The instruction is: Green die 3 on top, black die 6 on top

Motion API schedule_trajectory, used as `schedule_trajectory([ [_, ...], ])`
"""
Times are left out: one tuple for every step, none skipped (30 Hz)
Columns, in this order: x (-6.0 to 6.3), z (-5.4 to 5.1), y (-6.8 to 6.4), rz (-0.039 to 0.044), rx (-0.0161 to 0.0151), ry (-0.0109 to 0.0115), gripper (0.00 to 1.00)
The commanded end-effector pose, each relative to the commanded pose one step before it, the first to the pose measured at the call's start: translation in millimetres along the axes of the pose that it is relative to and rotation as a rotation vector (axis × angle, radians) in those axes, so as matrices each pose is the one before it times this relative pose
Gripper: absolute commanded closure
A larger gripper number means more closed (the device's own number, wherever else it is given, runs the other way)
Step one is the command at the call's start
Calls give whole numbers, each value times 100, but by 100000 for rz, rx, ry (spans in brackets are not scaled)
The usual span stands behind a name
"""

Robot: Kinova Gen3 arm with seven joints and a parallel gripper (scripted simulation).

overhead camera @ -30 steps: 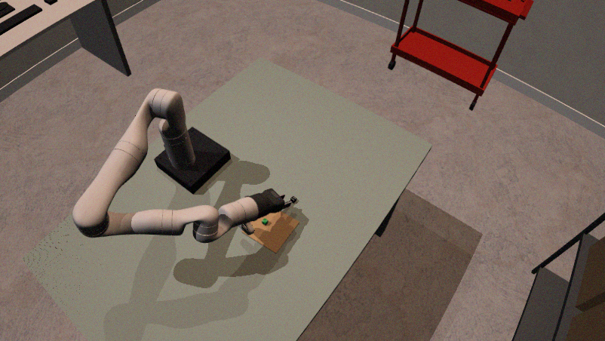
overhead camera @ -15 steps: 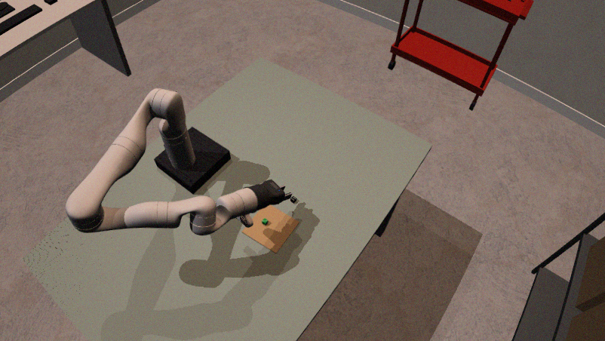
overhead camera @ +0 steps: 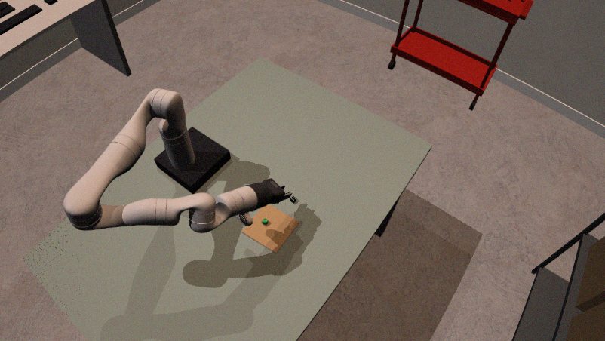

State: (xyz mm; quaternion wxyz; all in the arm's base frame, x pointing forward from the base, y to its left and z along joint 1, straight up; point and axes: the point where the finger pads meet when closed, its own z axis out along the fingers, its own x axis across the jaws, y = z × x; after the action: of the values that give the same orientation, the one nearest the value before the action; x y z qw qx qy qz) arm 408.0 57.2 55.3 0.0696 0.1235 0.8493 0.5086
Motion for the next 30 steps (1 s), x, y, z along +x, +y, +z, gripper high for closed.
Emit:
schedule_trajectory([
  [-9,-11,183,-738,2265,127,36],
  [-8,17,59,-35,1033,-30,36],
  [-10,18,74,-52,1196,-48,36],
  [-11,19,90,-74,1356,-71,36],
  [-12,20,109,-102,1509,-101,36],
  [-13,20,131,-136,1653,-137,36],
  [-14,19,155,-177,1785,-181,36],
  [11,55,123,-6,2049,55,36],
  [33,91,88,182,2334,293,36],
  [27,86,112,156,2465,225,36],
  [19,77,139,122,2578,141,36],
  [0,0,0,0,0,0,36],
  [0,0,0,0,0,0,36],
  [11,66,169,82,2669,40,36],
  [2,52,202,38,2738,-76,36],
  [28,77,163,77,3266,227,36],
  [16,58,188,44,3426,140,36],
  [-6,25,232,-10,3449,-65,36],
  [-27,-13,279,-63,3438,-282,36],
  [33,72,213,44,4237,285,36],
  [9,23,260,17,4313,73,36],
  [-19,-39,271,-18,3567,-206,36],
  [-6,-14,55,-6,650,-65,36],
  [11,21,237,10,4195,128,36],
  [10,5,233,11,4124,130,36],
  [-13,-72,287,2,3978,-159,36],
  [-12,-67,264,4,3801,-120,36],
  [8,9,182,0,3643,197,36],
  [0,0,0,0,0,0,36],
  [0,0,0,0,0,0,36],
])
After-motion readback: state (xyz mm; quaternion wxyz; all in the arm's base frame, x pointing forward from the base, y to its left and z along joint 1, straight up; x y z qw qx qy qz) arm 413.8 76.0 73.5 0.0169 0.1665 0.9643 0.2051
